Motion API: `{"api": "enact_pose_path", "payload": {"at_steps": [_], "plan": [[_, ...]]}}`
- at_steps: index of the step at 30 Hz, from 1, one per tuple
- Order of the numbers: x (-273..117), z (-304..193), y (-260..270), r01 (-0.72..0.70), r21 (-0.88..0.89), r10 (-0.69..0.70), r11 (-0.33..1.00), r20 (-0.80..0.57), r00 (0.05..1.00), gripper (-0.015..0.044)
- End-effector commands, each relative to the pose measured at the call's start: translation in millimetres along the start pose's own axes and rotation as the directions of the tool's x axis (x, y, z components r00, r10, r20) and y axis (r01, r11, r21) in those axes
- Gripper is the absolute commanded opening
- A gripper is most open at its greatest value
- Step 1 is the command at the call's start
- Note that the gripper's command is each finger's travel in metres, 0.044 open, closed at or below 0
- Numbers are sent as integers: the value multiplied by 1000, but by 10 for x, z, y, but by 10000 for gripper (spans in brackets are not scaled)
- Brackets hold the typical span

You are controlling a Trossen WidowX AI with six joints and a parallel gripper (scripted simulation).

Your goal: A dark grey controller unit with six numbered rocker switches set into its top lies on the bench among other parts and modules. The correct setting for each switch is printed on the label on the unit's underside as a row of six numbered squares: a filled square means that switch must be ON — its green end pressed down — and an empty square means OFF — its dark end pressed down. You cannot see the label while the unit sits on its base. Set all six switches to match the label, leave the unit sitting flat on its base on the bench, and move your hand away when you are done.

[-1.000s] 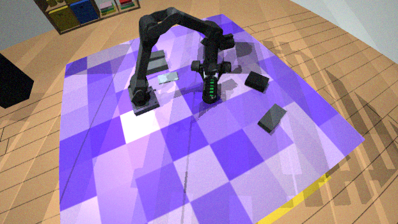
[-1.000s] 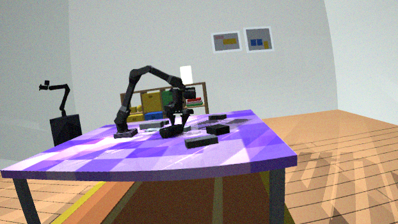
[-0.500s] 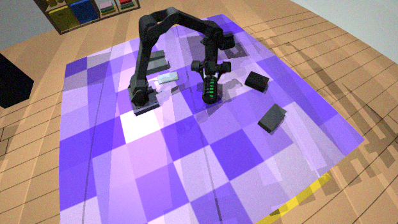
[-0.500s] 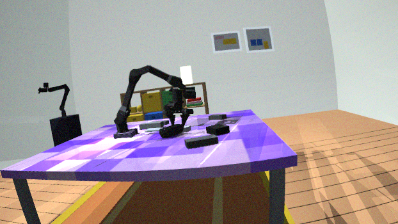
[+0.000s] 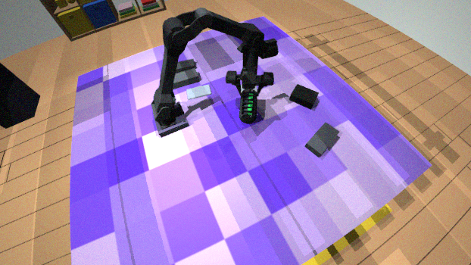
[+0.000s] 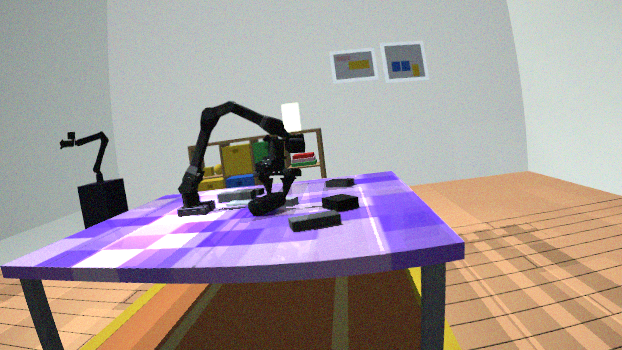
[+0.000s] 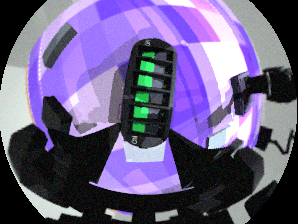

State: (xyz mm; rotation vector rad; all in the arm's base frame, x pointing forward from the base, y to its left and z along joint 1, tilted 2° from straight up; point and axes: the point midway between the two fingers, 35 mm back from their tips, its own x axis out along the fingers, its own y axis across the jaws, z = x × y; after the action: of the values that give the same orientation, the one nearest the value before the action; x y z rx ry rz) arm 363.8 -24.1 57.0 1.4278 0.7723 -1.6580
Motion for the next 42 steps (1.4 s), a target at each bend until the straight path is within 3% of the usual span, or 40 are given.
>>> {"api": "enact_pose_path", "payload": {"at_steps": [1,42], "plan": [[-48,31,4,-5,-1,5,1000,-7,1000,336],[-298,263,5,-6,-1,6,1000,-85,996,336]]}}
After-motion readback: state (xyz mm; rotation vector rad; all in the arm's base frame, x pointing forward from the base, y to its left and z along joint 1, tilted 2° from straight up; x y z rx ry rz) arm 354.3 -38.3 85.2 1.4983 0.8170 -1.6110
